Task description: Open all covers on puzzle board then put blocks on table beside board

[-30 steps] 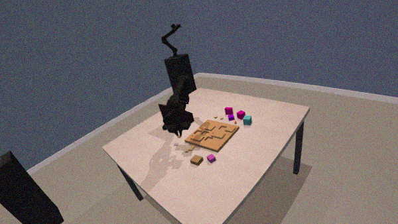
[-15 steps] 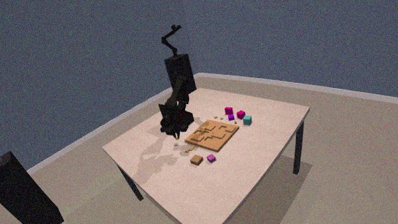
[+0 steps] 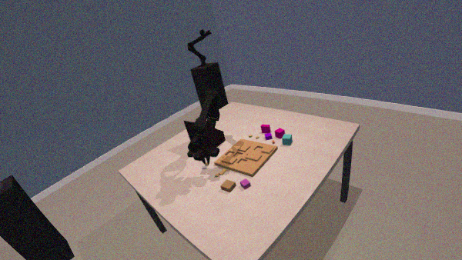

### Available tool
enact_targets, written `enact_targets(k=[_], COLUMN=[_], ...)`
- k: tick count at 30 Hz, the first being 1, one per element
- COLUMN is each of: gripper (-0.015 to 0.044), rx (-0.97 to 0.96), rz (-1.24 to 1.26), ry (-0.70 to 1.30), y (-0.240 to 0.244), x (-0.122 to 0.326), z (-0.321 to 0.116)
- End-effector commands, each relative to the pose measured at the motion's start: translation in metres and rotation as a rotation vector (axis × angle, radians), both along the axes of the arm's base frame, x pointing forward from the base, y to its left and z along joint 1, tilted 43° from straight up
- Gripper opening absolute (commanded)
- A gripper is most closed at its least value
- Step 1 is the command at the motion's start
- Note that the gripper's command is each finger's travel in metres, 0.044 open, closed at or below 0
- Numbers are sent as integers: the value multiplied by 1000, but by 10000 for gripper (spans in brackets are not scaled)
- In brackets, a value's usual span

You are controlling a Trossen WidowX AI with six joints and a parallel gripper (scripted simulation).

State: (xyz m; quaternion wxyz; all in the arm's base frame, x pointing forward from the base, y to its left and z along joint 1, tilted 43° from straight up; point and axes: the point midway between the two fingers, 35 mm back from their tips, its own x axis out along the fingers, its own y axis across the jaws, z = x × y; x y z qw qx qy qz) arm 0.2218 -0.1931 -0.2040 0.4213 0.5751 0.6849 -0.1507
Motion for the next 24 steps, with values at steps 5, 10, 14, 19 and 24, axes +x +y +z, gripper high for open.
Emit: enact_targets(k=[5,10,14,19,24], gripper=[80,80,80,80,80], rx=[1,1,1,2,2], rz=[-6,-6,-6,-6,-6], ry=[-2,-2,-2,-2,-2], y=[8,13,18,24,29], x=[1,1,1,1,1], z=[-10,-16,-20,-26,-32])
